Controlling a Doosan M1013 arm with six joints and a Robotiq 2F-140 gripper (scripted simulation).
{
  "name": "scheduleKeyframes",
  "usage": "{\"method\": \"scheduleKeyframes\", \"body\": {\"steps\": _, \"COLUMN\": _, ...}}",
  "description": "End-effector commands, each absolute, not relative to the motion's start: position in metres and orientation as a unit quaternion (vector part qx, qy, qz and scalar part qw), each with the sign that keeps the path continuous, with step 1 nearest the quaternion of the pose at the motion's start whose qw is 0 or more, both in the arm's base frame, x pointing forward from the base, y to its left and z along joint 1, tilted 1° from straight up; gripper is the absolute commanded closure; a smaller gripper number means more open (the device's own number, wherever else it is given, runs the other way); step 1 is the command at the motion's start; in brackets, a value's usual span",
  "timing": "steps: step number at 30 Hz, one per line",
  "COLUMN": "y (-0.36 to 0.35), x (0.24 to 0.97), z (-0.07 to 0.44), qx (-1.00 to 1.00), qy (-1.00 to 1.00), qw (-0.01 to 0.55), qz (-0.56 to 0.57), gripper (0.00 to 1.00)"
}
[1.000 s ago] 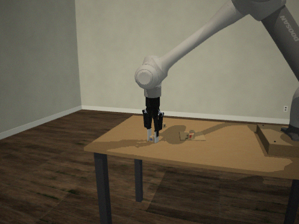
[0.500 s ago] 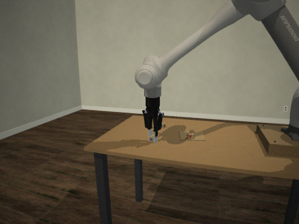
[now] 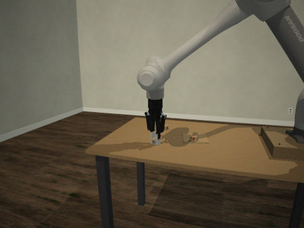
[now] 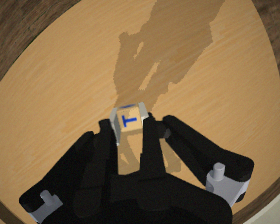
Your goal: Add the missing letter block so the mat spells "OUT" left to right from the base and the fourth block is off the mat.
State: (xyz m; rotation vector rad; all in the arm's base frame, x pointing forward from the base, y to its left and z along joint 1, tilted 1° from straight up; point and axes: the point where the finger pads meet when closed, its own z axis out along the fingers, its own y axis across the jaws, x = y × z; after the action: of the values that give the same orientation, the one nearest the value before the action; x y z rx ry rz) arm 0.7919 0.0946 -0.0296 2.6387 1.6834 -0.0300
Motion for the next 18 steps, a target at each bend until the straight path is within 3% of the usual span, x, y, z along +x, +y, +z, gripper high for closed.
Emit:
{"method": "scheduleKeyframes", "body": {"steps": 1, "y": 0.0946, "x": 0.7919, "z": -0.0295, "qx": 0.843, "qy": 0.538, "qw": 0.006, "qz": -0.010, "gripper": 0.84}}
{"method": "scheduleKeyframes", "body": {"steps": 18, "y": 0.0946, "x": 0.7919, "z": -0.0281, "qx": 0.843, "qy": 0.538, "qw": 0.006, "qz": -0.010, "gripper": 0.84}}
